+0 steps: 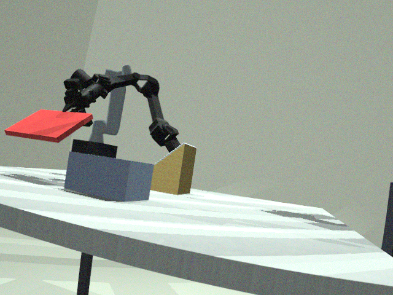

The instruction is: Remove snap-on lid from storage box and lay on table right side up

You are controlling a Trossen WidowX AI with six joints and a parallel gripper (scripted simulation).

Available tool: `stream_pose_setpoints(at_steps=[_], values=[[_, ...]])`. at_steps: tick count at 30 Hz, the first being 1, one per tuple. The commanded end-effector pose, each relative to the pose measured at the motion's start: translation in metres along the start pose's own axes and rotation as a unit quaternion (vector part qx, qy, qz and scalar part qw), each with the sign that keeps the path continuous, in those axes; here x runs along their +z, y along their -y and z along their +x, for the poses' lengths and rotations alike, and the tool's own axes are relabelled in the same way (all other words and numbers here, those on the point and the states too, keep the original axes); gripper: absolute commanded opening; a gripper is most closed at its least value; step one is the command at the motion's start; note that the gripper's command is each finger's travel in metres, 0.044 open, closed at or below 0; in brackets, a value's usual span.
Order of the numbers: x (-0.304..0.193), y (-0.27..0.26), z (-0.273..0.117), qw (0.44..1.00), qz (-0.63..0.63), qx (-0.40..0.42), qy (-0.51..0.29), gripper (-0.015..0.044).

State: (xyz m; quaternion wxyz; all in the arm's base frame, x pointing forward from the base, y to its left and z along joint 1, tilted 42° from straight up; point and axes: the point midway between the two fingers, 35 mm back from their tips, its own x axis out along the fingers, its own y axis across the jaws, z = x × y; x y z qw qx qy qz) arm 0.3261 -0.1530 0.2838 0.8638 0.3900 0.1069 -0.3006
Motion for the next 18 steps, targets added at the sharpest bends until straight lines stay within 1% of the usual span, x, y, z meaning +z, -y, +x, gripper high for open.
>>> stream_pose_setpoints(at_steps=[1, 18], values=[[-0.002, 0.001, 0.002, 1.000, -0.003, 0.006, -0.002, 0.0000], [-0.002, 0.012, 0.011, 1.000, -0.003, 0.006, -0.002, 0.0000]])
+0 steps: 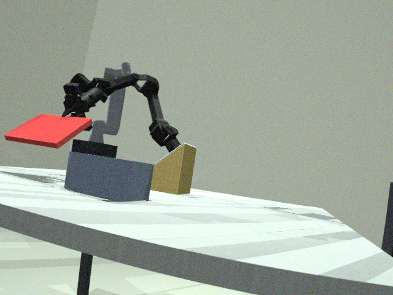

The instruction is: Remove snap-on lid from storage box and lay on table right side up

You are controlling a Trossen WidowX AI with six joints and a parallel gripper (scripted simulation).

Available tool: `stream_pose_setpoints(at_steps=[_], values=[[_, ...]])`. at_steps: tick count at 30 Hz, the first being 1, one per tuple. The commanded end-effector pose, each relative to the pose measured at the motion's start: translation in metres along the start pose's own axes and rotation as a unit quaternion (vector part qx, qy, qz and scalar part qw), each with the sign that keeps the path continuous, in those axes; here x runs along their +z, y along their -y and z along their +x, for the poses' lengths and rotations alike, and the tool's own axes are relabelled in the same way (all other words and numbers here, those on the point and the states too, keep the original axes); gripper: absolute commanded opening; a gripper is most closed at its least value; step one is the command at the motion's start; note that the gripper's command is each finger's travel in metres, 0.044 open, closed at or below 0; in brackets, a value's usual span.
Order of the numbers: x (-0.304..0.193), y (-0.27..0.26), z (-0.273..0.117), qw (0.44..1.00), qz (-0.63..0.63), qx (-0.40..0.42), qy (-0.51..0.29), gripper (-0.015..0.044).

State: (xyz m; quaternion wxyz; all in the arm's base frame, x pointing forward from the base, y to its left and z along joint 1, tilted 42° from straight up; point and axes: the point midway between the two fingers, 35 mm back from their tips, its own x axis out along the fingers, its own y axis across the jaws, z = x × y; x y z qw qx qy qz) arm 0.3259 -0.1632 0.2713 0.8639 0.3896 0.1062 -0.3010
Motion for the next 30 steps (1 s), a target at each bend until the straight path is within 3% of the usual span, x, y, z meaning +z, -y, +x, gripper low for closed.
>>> stream_pose_setpoints(at_steps=[1, 30], values=[[-0.001, -0.001, 0.002, 1.000, -0.003, 0.006, -0.003, 0.0000], [-0.001, 0.017, 0.017, 1.000, -0.003, 0.006, -0.002, 0.0000]])
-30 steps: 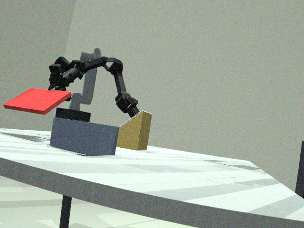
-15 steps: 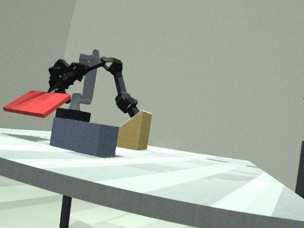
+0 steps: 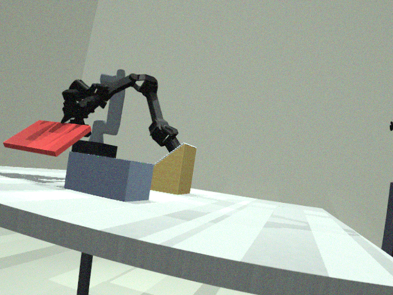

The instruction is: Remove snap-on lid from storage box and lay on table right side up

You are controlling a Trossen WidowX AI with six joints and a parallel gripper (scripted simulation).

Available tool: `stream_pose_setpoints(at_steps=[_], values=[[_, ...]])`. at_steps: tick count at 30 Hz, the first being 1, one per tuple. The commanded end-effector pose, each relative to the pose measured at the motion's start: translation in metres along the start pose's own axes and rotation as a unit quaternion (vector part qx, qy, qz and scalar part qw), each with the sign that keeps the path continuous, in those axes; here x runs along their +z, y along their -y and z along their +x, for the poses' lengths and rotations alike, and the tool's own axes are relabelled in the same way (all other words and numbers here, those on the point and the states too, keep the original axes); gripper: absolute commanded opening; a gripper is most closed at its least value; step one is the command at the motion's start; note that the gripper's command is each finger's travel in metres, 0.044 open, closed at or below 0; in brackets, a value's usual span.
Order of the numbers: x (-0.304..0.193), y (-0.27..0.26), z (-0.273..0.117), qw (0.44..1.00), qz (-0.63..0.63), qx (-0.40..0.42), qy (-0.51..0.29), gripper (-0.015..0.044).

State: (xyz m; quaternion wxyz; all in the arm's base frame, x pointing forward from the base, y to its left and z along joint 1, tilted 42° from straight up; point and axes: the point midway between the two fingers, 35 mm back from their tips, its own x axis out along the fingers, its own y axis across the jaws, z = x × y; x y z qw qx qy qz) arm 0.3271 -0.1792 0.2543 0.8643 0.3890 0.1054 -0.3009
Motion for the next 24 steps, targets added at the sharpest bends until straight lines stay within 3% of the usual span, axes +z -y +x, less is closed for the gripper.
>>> stream_pose_setpoints(at_steps=[1, 24], values=[[-0.001, 0.000, 0.003, 1.000, -0.003, 0.006, -0.003, 0.0000], [-0.001, 0.014, 0.014, 1.000, -0.003, 0.006, -0.003, 0.0000]])
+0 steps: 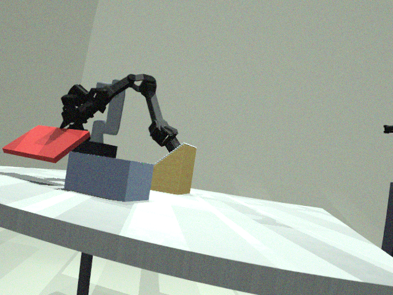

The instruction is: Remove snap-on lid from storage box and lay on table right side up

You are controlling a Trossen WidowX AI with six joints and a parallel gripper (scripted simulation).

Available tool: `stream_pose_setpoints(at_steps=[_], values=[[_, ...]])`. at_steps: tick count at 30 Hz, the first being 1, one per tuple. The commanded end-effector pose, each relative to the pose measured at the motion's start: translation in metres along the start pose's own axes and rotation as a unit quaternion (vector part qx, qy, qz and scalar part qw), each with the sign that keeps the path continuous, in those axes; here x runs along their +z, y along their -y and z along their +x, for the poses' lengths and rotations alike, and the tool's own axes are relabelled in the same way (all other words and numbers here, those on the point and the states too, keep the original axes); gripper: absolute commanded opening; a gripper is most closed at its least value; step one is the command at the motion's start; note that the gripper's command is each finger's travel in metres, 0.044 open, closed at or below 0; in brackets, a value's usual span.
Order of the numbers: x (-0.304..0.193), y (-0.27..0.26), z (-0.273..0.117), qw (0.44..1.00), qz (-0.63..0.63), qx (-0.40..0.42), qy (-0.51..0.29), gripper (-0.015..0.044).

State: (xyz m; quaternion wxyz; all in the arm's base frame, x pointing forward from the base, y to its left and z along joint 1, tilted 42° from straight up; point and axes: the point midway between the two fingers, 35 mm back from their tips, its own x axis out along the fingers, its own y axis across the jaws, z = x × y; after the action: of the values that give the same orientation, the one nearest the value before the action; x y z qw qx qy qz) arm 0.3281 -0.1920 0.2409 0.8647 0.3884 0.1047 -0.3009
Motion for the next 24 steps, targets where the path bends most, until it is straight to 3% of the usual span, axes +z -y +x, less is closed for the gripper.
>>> stream_pose_setpoints(at_steps=[1, 24], values=[[-0.002, 0.000, 0.003, 1.000, -0.003, 0.005, -0.004, 0.0000], [-0.002, 0.014, 0.015, 1.000, -0.003, 0.005, -0.003, 0.0000]])
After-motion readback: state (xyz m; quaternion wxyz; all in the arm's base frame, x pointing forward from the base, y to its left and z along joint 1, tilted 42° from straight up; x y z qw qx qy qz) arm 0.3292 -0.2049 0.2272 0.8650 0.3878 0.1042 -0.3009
